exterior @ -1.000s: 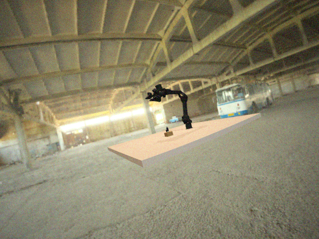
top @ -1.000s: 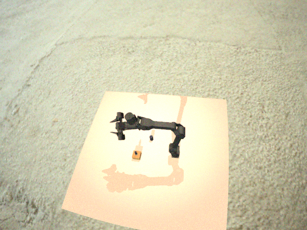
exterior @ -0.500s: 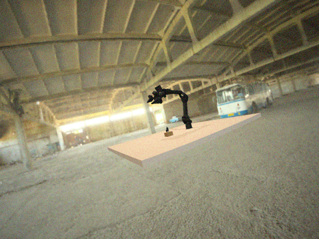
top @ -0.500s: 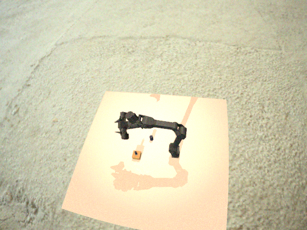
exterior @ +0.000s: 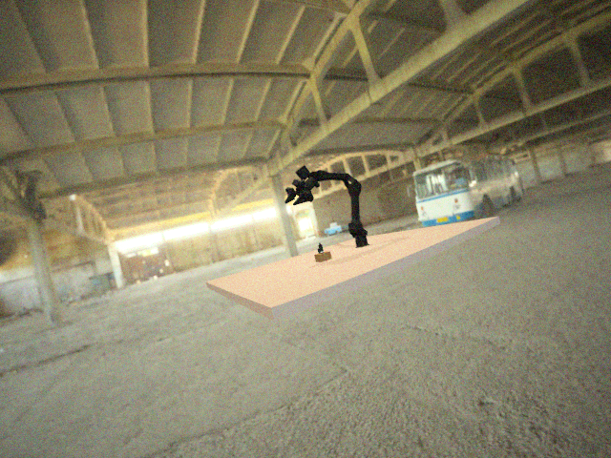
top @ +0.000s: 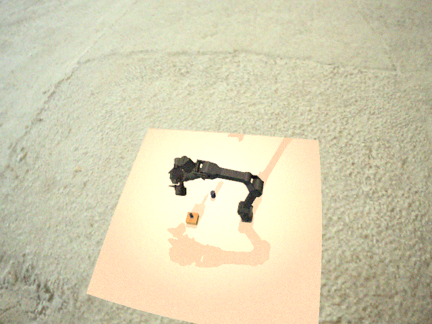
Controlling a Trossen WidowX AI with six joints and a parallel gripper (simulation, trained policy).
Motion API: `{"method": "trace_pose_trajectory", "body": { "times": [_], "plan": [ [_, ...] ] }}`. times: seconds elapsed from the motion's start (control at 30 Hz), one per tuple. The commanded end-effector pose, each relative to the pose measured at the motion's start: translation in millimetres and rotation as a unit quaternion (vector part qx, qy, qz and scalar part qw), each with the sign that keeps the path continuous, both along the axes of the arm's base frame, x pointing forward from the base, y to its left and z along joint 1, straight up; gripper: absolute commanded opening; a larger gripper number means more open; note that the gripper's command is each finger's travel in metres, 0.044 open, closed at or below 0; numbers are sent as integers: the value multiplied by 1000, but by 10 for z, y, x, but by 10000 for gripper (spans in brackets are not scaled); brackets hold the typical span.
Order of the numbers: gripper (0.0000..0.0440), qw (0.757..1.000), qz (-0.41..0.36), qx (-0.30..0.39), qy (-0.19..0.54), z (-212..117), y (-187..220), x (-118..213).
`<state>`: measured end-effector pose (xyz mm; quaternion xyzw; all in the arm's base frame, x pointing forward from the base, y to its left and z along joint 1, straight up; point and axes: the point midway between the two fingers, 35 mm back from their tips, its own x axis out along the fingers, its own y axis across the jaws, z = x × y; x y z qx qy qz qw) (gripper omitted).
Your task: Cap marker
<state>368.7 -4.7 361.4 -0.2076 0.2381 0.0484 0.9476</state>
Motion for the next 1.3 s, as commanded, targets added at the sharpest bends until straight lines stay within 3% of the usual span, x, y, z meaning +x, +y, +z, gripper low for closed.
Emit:
{"method": "trace_pose_trajectory", "body": {
  "times": [0.0,0.63,1.27],
  "plan": [
    [324,1000,-7,7,19,-85,-32,-41],
    [323,989,-57,30,132,-546,-285,-316],
    [324,962,-110,56,245,-990,-510,-614]
  ]
}}
